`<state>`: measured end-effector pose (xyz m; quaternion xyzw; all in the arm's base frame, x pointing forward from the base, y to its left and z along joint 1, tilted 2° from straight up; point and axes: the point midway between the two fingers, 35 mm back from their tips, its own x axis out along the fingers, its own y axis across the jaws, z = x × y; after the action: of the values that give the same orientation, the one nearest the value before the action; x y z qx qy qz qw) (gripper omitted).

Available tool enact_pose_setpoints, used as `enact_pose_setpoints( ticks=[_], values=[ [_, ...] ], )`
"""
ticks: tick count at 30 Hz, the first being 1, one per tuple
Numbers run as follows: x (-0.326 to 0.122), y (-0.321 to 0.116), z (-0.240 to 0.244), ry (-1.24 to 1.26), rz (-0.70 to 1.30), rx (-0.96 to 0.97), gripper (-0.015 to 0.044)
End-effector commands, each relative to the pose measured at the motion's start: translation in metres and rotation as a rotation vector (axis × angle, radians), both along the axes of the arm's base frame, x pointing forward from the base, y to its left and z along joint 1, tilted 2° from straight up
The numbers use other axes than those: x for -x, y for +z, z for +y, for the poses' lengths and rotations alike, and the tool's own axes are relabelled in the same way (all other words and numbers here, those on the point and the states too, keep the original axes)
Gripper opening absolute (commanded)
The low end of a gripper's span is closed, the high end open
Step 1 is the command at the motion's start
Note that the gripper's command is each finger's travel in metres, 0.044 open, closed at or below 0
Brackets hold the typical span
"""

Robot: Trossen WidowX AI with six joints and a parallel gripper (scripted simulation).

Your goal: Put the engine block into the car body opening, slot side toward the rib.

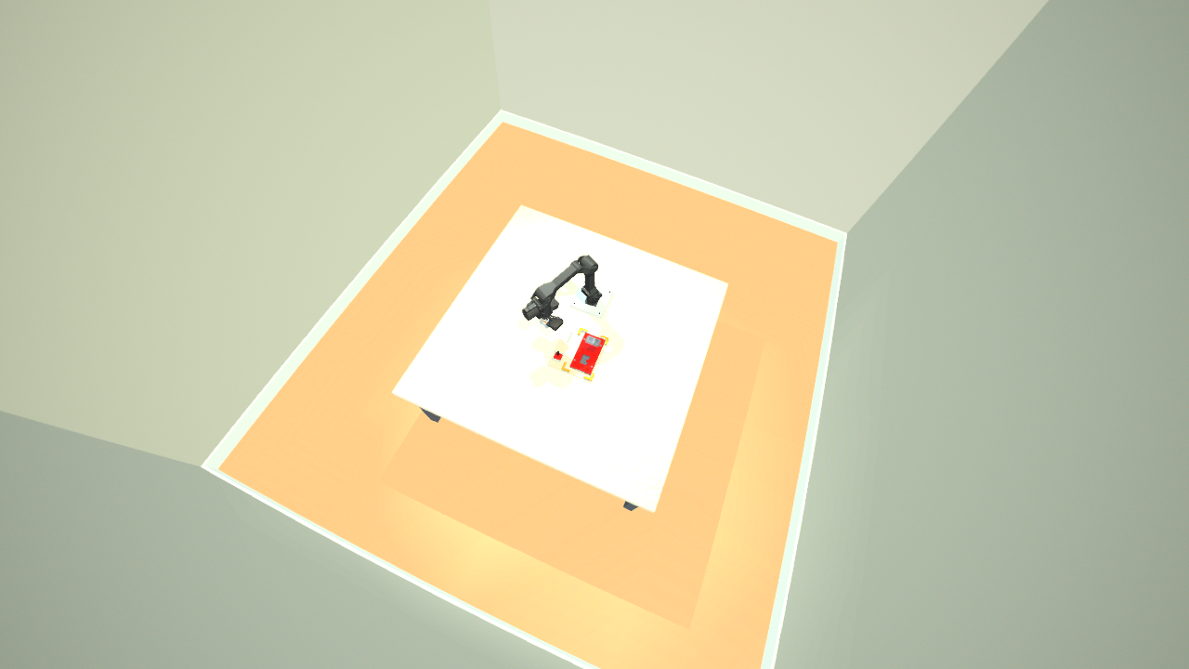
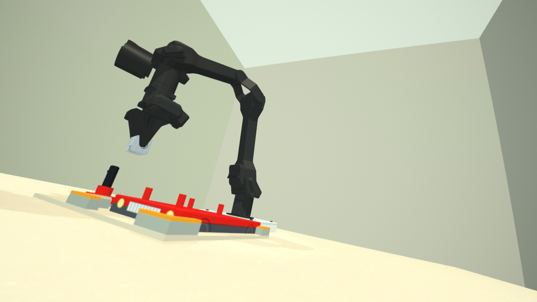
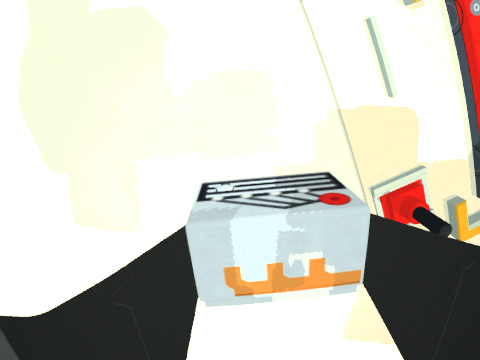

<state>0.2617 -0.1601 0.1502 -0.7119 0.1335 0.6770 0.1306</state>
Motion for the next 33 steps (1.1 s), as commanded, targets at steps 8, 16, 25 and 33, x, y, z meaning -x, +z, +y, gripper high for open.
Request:
enact_pose_setpoints(
  ticks=[8,16,25,33],
  values=[
    [0.001,0.012,0.001,0.05,-0.009,0.007,0.0],
    [0.0,0.008,0.001,0.313,-0.005,0.021,0.0],
    [0.0,0.006,0.001,0.624,0.0,0.037,0.0],
    [0.0,0.005,0.001,0.901,0.004,0.052,0.0]
  ],
)
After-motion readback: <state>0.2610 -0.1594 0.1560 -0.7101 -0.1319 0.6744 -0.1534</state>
